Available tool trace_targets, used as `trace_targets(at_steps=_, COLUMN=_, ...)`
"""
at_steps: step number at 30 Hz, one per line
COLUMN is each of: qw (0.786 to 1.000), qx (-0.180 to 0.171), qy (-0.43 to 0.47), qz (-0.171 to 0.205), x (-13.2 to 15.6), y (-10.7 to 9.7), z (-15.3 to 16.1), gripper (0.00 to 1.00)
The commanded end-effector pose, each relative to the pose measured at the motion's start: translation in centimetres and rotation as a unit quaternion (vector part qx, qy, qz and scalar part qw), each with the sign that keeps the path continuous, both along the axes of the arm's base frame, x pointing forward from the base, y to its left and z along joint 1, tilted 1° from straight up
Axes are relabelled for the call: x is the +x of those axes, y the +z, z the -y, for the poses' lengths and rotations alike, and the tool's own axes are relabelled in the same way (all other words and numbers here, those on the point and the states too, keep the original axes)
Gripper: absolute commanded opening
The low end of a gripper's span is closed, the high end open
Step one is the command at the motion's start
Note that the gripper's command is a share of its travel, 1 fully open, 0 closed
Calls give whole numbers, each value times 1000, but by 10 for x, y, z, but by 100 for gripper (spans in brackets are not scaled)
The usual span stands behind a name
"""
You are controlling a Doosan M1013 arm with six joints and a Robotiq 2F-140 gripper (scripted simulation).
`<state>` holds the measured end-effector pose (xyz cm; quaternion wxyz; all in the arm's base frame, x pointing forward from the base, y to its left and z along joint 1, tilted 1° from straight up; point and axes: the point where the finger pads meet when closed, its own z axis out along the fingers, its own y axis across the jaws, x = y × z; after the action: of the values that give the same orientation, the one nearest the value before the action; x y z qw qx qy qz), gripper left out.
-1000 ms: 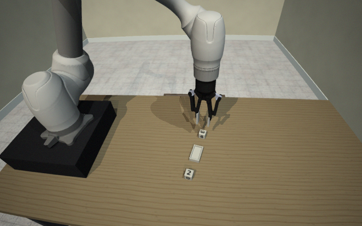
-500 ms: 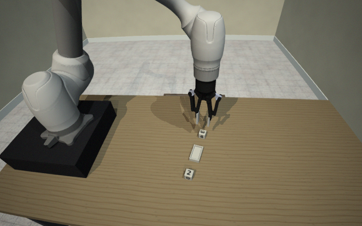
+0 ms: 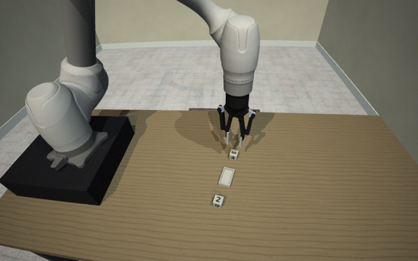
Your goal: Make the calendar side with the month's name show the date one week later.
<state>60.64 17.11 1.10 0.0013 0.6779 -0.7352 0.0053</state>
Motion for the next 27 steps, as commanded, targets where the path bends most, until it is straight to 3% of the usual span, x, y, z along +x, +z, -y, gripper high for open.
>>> trace_targets(at_steps=1, qw=1000, qx=0, qy=0, qz=0, x=0, y=0, z=0, gripper=36)
trace_targets(at_steps=27, qw=1000, qx=0, qy=0, qz=0, x=0, y=-36, z=0, gripper=36)
